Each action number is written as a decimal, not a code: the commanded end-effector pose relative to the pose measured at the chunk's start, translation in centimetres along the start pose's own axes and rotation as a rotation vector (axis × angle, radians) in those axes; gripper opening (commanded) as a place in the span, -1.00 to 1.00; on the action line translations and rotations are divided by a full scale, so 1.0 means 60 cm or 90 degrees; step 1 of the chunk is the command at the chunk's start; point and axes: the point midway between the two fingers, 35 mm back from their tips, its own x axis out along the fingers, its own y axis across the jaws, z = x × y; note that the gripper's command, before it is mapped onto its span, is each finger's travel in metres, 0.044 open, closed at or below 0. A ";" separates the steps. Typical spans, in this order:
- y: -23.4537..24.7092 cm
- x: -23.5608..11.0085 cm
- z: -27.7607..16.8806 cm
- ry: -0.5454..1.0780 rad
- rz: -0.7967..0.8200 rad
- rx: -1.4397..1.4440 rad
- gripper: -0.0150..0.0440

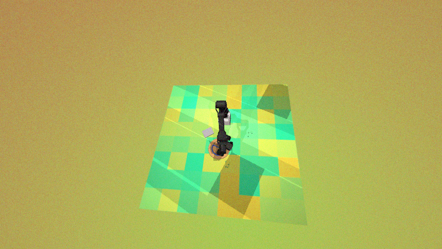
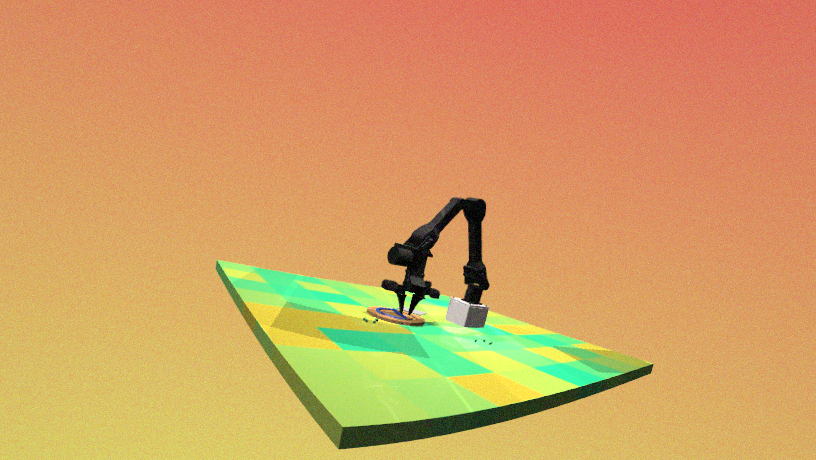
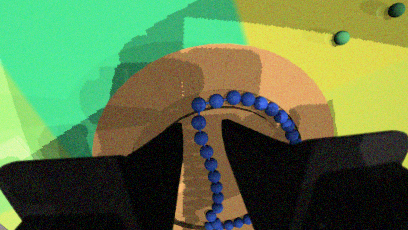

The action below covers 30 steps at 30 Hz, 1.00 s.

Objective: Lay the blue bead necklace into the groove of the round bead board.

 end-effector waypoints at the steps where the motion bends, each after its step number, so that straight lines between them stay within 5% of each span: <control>1: 0.002 0.015 -0.001 0.001 0.003 -0.001 -0.08; 8: 0.003 0.022 -0.001 0.001 0.003 -0.001 -0.08; 13: 0.002 0.017 -0.001 0.001 0.003 0.000 -0.49; 30: 0.002 0.017 -0.001 0.001 0.003 0.000 -0.49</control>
